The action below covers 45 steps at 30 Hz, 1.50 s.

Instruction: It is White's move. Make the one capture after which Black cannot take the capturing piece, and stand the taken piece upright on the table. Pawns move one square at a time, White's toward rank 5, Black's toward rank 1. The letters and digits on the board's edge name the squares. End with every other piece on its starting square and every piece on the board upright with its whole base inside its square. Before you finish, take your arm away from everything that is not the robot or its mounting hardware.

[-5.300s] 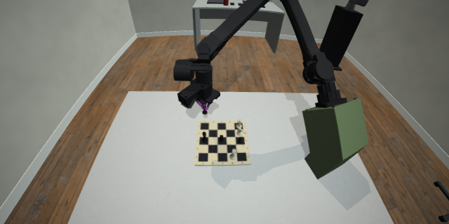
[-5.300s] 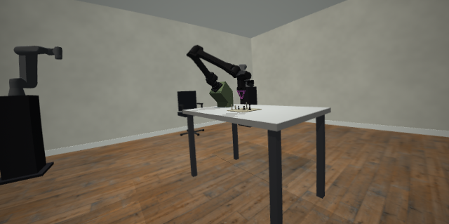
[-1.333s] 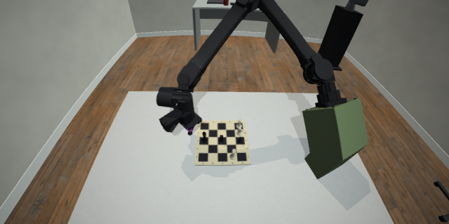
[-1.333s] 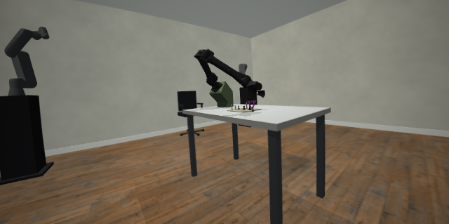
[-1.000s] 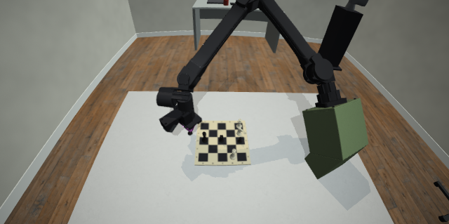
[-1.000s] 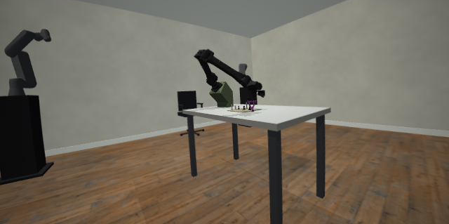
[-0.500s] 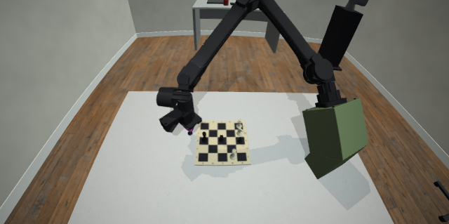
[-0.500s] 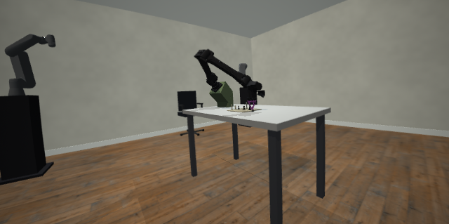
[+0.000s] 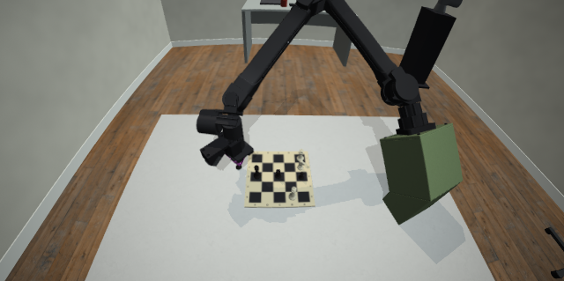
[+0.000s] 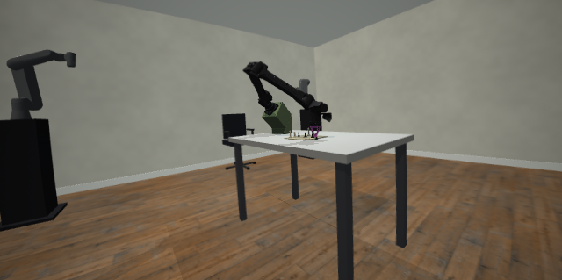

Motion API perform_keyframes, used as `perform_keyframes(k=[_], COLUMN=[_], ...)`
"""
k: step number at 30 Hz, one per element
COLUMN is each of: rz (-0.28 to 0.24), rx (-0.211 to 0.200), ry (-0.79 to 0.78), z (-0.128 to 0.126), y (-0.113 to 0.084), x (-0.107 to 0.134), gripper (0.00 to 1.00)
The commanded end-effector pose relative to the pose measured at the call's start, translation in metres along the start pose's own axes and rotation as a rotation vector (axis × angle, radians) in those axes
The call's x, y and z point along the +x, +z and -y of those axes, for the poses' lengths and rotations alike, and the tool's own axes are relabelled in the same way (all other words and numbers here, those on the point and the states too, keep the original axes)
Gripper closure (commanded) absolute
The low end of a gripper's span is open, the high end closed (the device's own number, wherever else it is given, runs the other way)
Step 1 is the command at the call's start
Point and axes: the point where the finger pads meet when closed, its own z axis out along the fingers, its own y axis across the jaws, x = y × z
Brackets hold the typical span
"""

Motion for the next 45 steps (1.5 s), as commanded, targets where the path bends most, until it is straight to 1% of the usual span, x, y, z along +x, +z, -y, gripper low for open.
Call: perform_keyframes(k=[1, 45], rz=[0.012, 0.020], rx=[0.004, 0.009], ry=[-0.019, -0.025], z=[-0.0015, -0.0024], y=[-0.0062, -0.0106], x=[-0.0076, -0.0123], gripper=[1.00, 1.00])
